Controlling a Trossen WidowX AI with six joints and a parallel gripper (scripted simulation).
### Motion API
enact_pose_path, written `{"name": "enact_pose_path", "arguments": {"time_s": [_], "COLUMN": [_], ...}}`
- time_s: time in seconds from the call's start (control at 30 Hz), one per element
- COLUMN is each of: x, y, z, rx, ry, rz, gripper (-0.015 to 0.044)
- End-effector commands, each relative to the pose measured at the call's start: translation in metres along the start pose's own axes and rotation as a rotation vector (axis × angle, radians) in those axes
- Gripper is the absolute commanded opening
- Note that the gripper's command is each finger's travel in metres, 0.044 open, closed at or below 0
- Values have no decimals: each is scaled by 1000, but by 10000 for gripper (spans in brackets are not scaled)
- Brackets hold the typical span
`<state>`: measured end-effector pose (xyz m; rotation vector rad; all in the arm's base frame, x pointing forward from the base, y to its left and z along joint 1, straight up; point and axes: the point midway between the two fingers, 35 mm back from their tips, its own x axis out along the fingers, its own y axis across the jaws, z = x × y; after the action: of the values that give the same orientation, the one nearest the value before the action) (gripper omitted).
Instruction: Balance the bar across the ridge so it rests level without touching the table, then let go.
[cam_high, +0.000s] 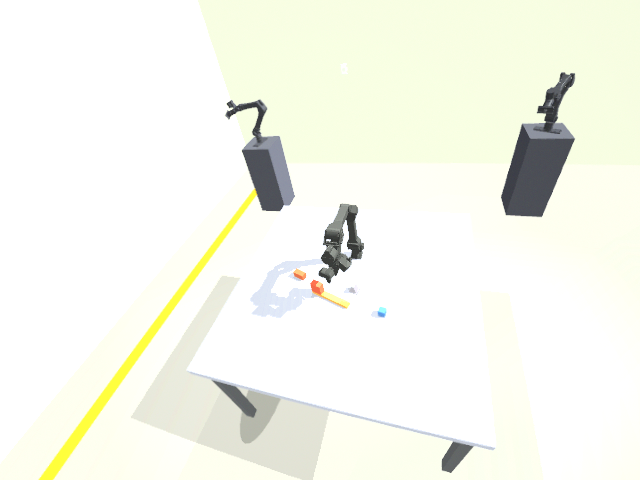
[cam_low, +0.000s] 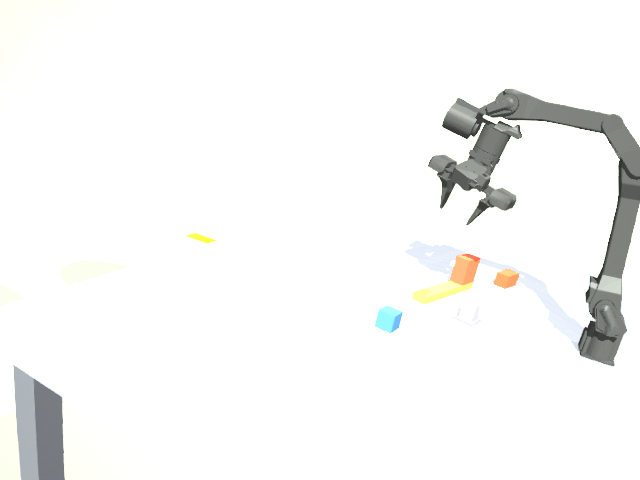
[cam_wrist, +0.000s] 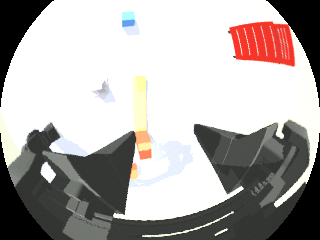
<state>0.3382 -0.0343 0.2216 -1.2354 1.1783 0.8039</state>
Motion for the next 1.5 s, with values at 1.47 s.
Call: {"name": "enact_pose_path", "arguments": {"time_s": [1.47], "x": [154], "y": [40], "z": [-42], "rx": [106], "ry": [-60], "rz": [254], "gripper": [315]}}
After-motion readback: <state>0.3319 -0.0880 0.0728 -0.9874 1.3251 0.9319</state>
